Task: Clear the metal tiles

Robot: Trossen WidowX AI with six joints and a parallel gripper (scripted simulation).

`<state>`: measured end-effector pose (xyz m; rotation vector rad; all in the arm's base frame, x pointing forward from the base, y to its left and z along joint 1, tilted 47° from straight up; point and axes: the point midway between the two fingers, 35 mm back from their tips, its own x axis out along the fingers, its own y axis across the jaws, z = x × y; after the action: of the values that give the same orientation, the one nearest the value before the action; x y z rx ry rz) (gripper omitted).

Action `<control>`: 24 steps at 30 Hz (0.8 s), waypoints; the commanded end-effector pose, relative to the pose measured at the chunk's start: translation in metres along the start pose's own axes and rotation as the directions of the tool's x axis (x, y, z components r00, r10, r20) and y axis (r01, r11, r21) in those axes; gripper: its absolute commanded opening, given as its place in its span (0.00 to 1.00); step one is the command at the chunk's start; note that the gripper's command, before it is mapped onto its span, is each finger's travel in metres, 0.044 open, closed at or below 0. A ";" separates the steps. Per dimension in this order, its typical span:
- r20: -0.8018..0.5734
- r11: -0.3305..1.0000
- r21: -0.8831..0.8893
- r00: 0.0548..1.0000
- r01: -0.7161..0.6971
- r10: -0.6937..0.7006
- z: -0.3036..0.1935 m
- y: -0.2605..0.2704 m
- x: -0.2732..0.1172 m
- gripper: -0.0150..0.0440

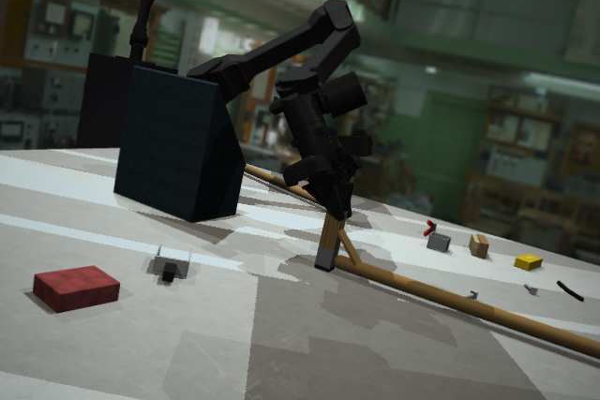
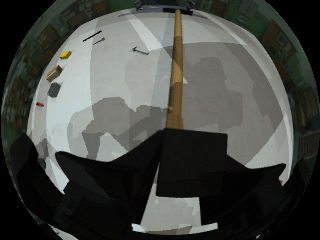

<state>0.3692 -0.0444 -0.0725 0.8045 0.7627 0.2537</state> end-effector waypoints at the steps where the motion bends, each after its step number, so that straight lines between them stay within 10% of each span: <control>1: 0.005 1.000 -0.005 1.000 -0.003 0.003 -0.005 0.004 -0.007 0.25; 20: 0.007 1.000 -0.004 1.000 -0.003 0.003 -0.027 0.016 -0.024 0.25; 24: 0.000 1.000 0.003 1.000 0.001 -0.001 -0.025 0.011 -0.019 0.43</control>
<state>0.3382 -0.0317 -0.0658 0.8074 0.7644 0.2520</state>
